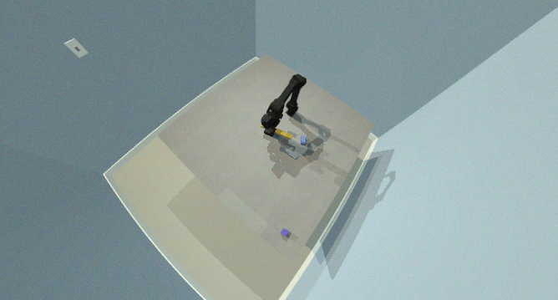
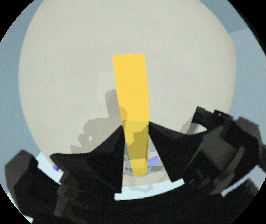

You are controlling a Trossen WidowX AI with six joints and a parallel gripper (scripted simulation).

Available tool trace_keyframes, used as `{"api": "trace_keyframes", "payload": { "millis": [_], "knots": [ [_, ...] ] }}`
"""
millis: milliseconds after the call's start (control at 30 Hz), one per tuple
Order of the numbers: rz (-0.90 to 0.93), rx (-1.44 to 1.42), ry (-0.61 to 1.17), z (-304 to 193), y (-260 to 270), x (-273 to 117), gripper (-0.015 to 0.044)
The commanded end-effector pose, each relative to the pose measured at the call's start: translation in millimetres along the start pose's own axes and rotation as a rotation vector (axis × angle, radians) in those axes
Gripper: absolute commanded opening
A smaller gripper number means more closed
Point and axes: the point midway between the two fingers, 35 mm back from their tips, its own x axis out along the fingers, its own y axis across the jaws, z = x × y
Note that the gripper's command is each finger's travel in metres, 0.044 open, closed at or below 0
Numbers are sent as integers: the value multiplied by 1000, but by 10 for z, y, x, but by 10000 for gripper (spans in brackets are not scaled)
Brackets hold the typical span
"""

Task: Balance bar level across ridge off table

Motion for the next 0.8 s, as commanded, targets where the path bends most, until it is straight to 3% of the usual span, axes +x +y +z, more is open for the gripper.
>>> {"api": "trace_keyframes", "payload": {
  "millis": [0,667,767],
  "knots": [
    [0,0,0,0,0,0,0],
    [0,0,0,0,0,0,0],
    [0,0,0,0,0,0,79]
  ]
}}
